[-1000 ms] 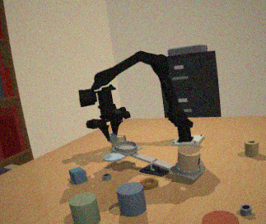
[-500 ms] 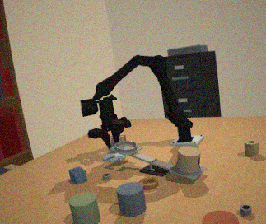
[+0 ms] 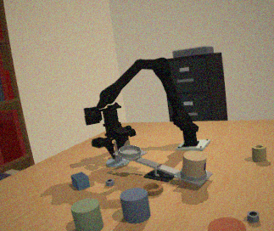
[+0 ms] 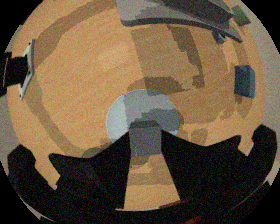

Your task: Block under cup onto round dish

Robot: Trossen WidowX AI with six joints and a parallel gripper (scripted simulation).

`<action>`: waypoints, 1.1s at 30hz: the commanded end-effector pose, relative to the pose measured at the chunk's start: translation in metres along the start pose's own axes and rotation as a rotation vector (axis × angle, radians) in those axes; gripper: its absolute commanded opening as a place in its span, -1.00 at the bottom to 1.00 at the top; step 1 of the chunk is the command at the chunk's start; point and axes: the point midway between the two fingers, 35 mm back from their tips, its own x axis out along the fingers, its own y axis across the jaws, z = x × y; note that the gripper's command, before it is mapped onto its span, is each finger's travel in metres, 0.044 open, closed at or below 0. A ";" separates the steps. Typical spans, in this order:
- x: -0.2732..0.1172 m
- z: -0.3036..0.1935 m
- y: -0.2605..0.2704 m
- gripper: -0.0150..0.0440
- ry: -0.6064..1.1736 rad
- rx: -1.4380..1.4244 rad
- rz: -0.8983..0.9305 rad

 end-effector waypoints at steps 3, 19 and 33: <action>0.009 0.000 0.000 -0.49 -0.001 -0.005 -0.002; 0.002 0.000 0.000 0.93 0.000 0.000 0.000; -0.088 0.000 0.001 1.00 0.004 -0.005 -0.010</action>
